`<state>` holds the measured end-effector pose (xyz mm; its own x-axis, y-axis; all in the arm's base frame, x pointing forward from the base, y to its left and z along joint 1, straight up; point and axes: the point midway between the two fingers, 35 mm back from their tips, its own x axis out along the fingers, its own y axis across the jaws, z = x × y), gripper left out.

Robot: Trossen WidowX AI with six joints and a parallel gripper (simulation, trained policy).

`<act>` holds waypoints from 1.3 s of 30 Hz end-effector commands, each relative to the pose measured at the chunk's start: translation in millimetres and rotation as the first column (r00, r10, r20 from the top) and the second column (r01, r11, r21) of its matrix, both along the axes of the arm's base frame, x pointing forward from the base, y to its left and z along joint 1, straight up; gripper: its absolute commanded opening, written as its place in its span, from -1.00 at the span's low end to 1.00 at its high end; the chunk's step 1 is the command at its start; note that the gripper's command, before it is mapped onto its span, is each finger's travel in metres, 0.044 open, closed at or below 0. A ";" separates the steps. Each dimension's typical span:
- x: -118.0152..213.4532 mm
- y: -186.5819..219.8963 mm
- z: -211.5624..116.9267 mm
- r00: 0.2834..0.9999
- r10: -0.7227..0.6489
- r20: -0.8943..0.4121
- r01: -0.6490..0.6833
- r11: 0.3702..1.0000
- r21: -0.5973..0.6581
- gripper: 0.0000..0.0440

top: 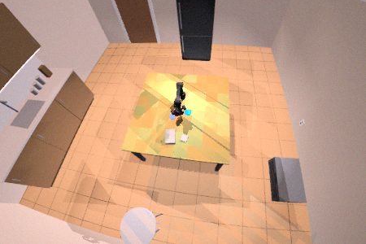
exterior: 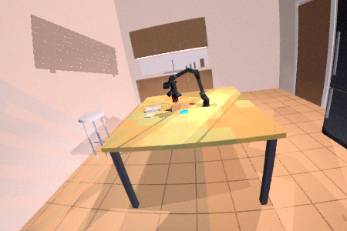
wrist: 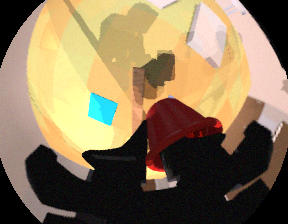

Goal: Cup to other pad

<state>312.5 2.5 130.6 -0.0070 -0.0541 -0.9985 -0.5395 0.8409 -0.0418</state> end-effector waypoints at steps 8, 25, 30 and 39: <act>-0.9 33.4 10.0 0.997 0.055 0.049 -0.056 0.998 0.009 -1.00; -15.0 87.0 8.3 0.986 0.133 0.097 -0.136 0.990 0.021 -1.00; -22.8 99.1 3.7 0.984 0.148 0.103 -0.151 0.988 0.023 -1.00; -38.0 110.1 -11.8 0.982 0.157 0.104 -0.160 0.987 0.020 -1.00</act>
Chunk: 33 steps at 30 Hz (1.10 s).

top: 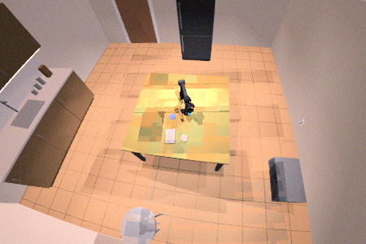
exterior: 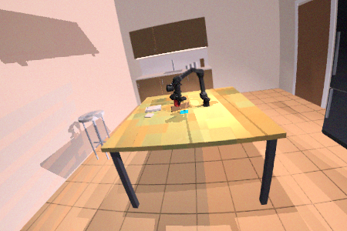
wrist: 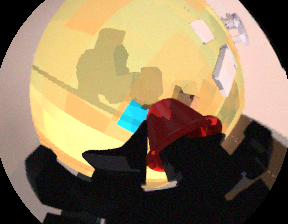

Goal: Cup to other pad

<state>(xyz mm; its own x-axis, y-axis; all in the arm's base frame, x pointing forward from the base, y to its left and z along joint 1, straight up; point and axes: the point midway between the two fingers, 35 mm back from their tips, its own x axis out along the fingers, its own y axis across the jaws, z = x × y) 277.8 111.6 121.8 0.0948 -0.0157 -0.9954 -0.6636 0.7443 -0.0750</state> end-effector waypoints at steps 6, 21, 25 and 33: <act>-13.0 2.8 -17.1 1.000 -0.009 0.005 0.009 1.000 -0.005 -1.00; -39.8 3.9 -51.5 0.999 -0.032 -0.003 0.032 0.999 -0.013 -0.99; -46.2 3.3 -57.8 0.999 -0.036 -0.007 0.036 0.999 -0.020 -0.93; -55.3 3.5 -61.0 0.999 -0.037 -0.009 0.037 0.999 -0.030 -0.83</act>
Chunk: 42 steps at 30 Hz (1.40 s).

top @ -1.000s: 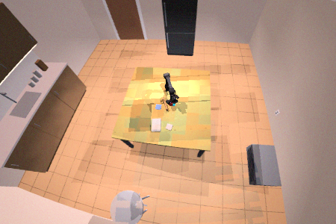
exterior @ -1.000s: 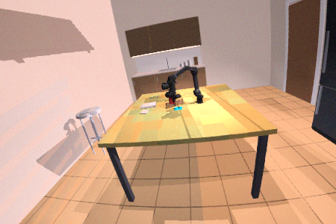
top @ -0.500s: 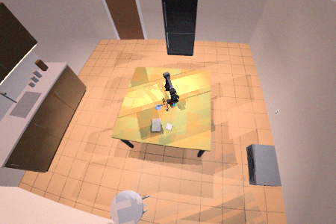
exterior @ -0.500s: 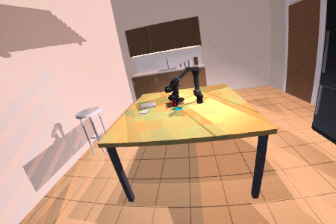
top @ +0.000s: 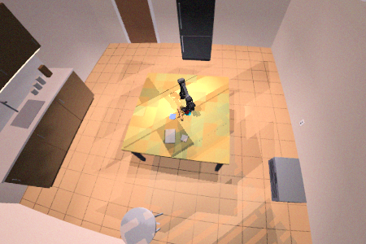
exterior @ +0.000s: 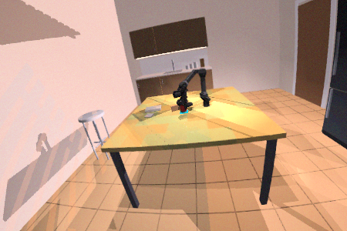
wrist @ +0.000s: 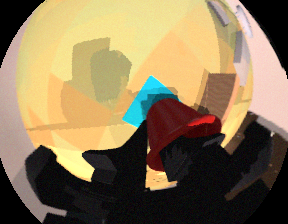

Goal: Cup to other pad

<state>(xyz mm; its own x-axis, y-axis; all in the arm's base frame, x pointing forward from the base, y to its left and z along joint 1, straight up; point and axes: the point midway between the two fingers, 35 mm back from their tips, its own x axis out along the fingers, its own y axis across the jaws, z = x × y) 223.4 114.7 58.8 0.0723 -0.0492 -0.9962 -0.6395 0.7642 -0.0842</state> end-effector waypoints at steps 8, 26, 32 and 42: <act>-3.7 -0.4 9.4 0.999 -0.004 0.034 0.004 1.000 0.003 -0.57; -9.9 1.5 9.5 0.997 0.027 0.073 -0.027 1.000 0.002 -0.56; -11.0 4.9 9.2 0.996 0.035 0.088 -0.036 0.999 0.018 -0.51; -12.8 9.3 7.4 0.993 0.051 0.109 -0.056 0.998 0.036 -0.48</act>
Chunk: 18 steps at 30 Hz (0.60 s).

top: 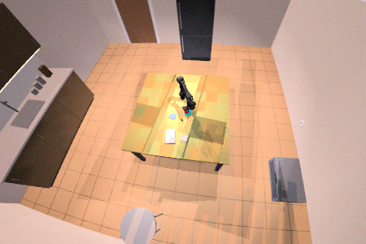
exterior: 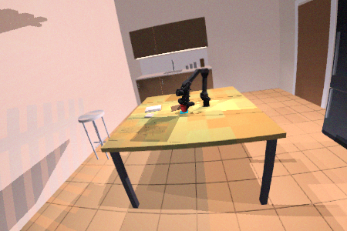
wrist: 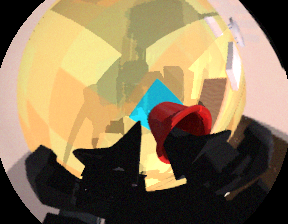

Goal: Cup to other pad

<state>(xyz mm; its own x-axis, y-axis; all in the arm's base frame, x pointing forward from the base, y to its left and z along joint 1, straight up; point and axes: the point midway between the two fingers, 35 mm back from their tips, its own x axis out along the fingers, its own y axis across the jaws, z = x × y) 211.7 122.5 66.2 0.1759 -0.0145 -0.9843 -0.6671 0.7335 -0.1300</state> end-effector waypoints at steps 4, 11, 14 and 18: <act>-1.7 3.1 -0.6 1.000 0.010 0.014 -0.010 1.000 0.016 -0.48; -1.7 6.6 3.1 0.999 0.016 0.033 -0.018 0.998 0.058 -0.53; -1.8 7.4 5.1 0.999 0.016 0.041 -0.019 0.997 0.075 -0.56; -1.7 8.0 7.8 0.998 0.014 0.054 -0.019 0.995 0.096 -0.60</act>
<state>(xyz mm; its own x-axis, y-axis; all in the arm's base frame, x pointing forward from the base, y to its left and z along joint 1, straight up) 210.4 129.9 72.3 0.2196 0.0678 -0.9732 -0.6710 0.7347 -0.1002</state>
